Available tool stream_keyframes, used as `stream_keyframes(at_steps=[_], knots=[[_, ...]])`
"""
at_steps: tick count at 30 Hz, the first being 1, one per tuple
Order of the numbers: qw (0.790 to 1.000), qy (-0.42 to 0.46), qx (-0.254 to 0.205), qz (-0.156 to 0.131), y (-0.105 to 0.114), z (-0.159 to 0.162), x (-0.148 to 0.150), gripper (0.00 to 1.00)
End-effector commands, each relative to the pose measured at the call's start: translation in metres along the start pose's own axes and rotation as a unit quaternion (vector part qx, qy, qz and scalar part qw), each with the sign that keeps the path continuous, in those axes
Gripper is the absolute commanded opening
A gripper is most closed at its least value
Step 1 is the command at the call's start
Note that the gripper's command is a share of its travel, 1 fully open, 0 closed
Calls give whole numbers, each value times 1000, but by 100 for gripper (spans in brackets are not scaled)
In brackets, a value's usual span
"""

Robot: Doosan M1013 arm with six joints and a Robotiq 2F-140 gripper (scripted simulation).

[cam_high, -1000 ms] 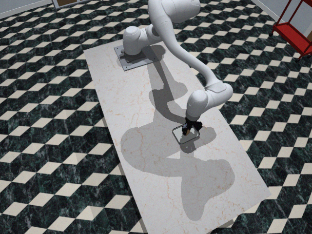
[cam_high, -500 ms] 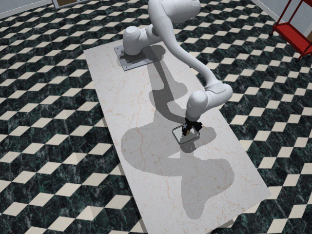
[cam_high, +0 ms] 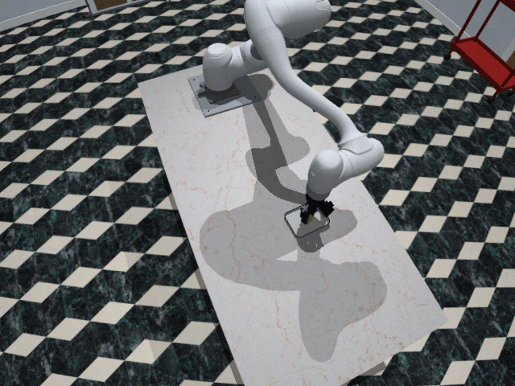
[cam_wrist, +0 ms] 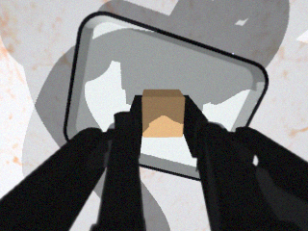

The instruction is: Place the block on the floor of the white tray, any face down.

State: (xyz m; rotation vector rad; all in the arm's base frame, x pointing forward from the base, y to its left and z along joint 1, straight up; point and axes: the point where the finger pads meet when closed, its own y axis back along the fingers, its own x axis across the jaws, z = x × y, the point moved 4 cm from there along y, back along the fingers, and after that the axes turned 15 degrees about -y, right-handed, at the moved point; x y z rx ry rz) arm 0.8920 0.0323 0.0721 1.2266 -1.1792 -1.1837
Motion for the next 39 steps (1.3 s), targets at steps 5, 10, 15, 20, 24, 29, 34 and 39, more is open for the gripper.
stream_keyframes(at_steps=[5,10,15,20,24,29,34,39], knots=[[1000,0,1,0,0,-1,0,10],[1000,0,1,0,0,0,0,10],[1000,0,1,0,0,0,0,10],[1000,0,1,0,0,0,0,10],[1000,0,1,0,0,0,0,10],[1000,0,1,0,0,0,0,40],[1000,0,1,0,0,0,0,40],[1000,0,1,0,0,0,0,40]])
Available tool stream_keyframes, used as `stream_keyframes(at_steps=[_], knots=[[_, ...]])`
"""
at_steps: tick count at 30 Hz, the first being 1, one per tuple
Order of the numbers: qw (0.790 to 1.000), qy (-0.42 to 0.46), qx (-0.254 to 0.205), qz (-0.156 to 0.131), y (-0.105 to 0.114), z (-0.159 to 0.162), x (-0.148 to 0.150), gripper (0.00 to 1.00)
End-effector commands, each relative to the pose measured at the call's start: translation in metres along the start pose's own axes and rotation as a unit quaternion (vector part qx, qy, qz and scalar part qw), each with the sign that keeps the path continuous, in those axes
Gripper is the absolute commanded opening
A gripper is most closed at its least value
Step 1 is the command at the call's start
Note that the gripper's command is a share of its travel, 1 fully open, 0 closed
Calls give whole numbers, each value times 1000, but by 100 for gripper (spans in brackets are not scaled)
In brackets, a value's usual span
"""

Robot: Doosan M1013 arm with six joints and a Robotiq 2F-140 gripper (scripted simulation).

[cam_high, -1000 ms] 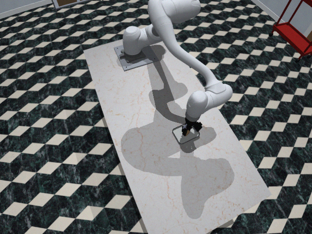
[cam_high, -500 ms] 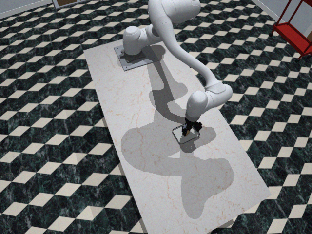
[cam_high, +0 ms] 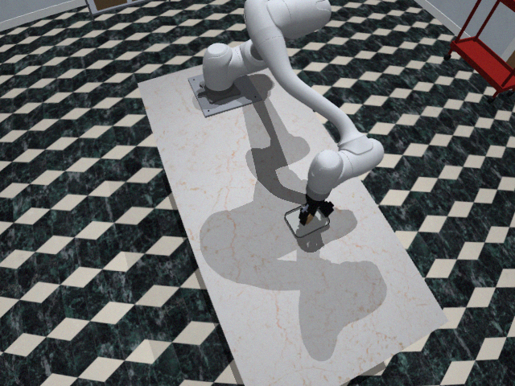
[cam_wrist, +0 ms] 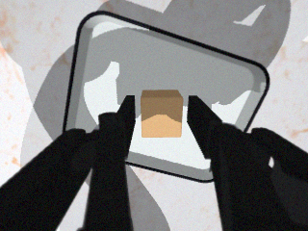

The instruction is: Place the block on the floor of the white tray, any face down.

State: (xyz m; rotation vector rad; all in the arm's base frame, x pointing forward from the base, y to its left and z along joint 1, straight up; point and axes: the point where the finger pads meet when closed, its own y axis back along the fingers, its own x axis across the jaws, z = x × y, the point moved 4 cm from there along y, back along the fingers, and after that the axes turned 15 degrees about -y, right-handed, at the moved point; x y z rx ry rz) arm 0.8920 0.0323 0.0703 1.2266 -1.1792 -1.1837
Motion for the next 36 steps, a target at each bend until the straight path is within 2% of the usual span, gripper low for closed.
stream_keyframes(at_steps=[1,28,36], knots=[[1000,0,1,0,2,-1,0,40],[1000,0,1,0,3,-1,0,40],[1000,0,1,0,17,0,0,40]])
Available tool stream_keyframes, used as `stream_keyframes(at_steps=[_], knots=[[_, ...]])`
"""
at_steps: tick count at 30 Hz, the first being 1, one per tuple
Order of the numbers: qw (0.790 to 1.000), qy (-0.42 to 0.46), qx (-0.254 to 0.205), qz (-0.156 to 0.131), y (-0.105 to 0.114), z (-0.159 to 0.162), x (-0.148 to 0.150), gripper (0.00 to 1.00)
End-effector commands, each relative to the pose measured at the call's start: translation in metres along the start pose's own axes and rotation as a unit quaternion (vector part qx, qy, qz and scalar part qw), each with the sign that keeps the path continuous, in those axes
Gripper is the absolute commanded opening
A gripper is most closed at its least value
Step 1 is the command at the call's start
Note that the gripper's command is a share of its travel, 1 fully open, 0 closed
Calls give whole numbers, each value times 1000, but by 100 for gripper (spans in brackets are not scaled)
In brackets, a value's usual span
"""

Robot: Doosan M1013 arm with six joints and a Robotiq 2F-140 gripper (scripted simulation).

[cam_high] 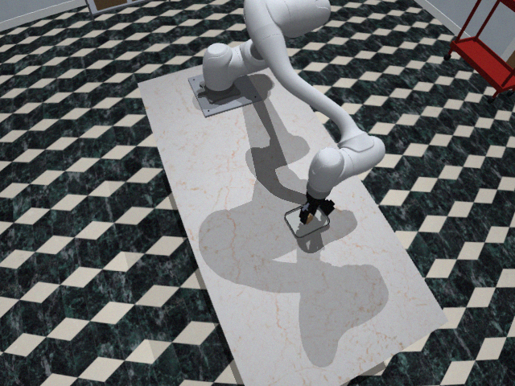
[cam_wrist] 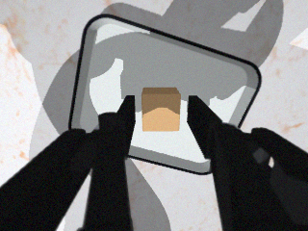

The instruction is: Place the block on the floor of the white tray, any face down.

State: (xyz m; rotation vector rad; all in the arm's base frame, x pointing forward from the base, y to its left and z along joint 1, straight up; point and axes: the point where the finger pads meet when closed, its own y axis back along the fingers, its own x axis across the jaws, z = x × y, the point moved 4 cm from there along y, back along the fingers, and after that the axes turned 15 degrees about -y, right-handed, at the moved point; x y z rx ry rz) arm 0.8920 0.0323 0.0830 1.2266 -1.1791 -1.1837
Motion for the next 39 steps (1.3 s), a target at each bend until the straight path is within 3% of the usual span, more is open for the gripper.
stream_keyframes(at_steps=[1,17,31,33,36,39], knots=[[1000,0,1,0,7,0,0,40],[1000,0,1,0,44,0,0,40],[1000,0,1,0,48,0,0,40],[1000,0,1,0,48,17,0,40],[1000,0,1,0,48,93,0,40],[1000,0,1,0,47,144,0,40]])
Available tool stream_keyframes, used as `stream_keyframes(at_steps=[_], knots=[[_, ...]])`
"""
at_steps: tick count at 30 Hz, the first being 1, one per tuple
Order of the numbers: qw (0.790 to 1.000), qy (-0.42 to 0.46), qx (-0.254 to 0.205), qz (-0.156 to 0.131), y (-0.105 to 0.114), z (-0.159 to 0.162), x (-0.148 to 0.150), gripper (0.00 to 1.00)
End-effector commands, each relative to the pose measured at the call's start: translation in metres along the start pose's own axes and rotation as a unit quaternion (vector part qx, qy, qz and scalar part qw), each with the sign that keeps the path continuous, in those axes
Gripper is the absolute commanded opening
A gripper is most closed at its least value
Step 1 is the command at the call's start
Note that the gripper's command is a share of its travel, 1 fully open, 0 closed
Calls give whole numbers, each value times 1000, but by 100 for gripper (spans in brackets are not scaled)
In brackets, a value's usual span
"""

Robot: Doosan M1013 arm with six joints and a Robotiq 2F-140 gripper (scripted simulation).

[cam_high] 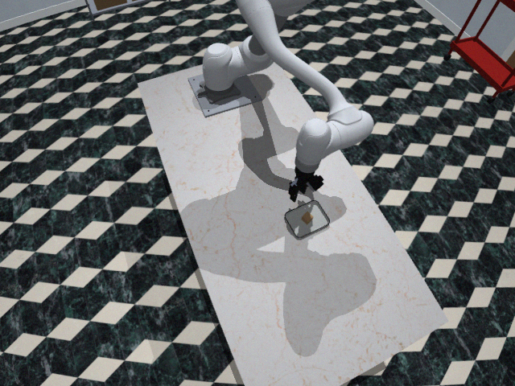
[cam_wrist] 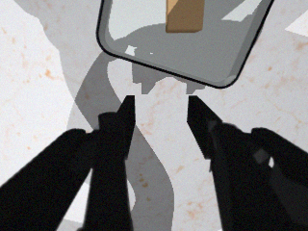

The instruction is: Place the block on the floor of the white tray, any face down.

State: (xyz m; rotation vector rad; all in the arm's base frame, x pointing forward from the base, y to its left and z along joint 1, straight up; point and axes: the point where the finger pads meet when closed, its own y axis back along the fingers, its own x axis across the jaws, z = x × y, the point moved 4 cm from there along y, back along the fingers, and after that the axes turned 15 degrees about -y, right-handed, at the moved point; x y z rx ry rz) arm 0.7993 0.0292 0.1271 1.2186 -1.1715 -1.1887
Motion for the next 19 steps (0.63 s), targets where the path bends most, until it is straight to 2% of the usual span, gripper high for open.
stream_keyframes(at_steps=[1,2,4,5,6,19], knots=[[1000,0,6,0,2,70,0,40],[1000,0,6,0,1,88,0,40],[1000,0,6,0,1,88,0,40],[1000,0,6,0,1,140,0,40],[1000,0,6,0,1,146,0,40],[1000,0,6,0,1,146,0,40]])
